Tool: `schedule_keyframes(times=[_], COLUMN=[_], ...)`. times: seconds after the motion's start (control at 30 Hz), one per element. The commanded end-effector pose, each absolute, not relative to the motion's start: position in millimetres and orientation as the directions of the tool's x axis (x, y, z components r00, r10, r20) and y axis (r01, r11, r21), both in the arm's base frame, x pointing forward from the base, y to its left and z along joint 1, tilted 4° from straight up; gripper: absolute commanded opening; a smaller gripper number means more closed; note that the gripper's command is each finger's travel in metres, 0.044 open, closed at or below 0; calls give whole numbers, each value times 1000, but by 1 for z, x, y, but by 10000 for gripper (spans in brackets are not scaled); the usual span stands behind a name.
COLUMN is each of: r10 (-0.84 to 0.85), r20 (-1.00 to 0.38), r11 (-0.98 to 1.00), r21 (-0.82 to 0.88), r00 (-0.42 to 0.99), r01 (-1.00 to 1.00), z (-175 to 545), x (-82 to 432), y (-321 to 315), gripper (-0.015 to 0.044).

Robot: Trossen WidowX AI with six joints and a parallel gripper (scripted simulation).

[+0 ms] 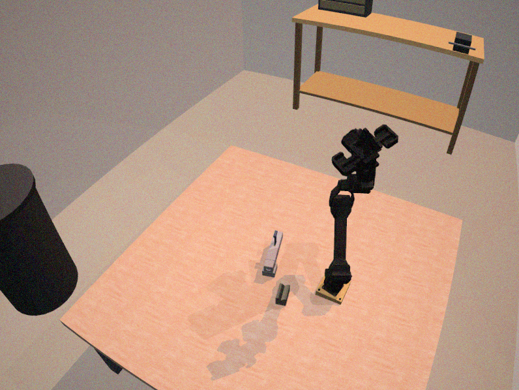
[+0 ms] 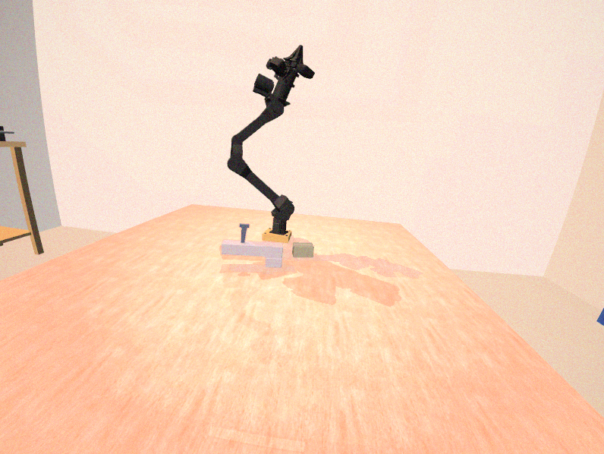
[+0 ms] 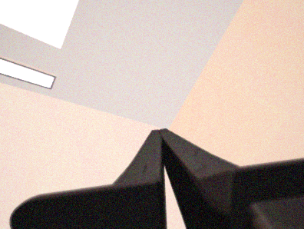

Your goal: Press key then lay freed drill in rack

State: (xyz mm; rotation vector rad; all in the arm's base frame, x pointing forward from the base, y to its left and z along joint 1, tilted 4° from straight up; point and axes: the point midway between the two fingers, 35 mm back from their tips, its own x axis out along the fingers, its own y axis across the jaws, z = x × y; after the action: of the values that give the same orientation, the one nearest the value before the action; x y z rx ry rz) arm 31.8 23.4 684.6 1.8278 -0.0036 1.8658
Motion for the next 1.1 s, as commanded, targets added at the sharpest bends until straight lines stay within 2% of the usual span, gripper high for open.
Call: schedule_keyframes(times=[0.0,0.27,0.57,0.83,0.93,1.07], r10=[468,732,911,867,804,715], r20=[884,681,329,-12,-140,-244], r11=[-735,-321,172,497,587,678], r21=[392,385,248,95,38,15], r00=[4,32,250,499,577,655], r01=[-553,-865,-953,-862,-809,-735], z=[677,632,552,468,435,404], x=[5,-10,49,144,182,222], y=[63,169,271,304,301,283], gripper=[0,0,0,0,0,0])
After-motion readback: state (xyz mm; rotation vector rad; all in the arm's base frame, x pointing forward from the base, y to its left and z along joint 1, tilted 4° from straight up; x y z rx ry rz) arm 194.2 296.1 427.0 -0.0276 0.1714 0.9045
